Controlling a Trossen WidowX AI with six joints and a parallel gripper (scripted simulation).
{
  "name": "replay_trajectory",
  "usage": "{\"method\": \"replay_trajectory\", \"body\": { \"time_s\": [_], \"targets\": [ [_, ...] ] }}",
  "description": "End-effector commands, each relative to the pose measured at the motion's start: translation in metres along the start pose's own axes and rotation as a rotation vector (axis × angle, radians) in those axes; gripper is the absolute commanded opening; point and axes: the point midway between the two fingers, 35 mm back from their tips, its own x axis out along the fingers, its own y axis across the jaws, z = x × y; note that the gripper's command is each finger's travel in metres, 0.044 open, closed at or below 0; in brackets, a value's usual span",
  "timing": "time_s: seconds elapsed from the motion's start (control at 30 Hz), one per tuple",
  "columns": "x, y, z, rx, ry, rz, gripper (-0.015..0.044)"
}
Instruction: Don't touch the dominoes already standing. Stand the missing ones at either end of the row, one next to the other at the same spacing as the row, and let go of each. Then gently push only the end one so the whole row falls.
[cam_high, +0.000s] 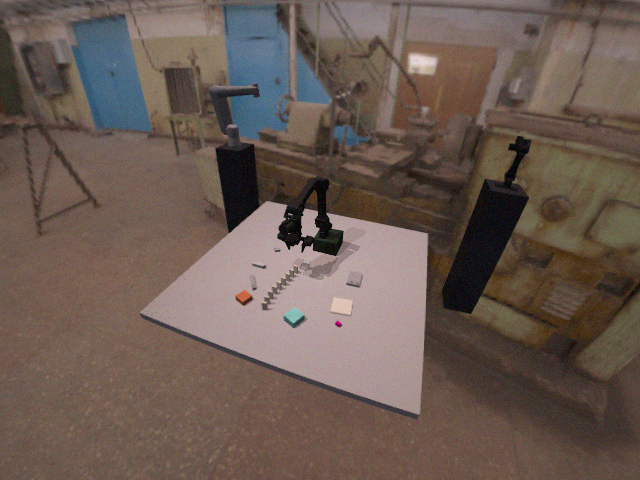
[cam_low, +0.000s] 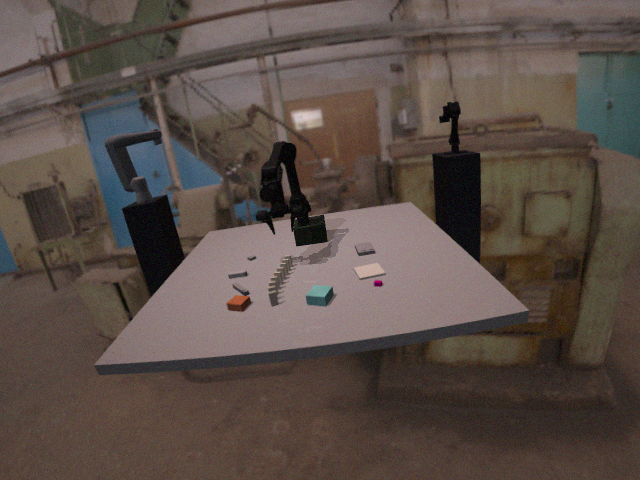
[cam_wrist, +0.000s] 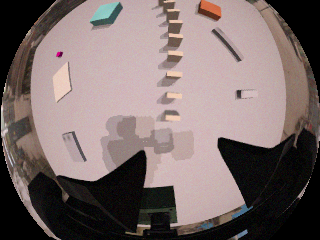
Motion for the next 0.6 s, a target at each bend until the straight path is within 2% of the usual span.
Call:
{"method": "replay_trajectory", "body": {
  "time_s": [0.0, 0.33, 0.57],
  "targets": [
    [0.013, 0.002, -0.009, -0.341, 0.0, 0.002, 0.0256],
    [0.051, 0.007, -0.033, -1.31, -0.001, 0.005, 0.0],
    [0.054, 0.007, -0.035, -1.375, -0.001, 0.005, 0.0]
  ]
}}
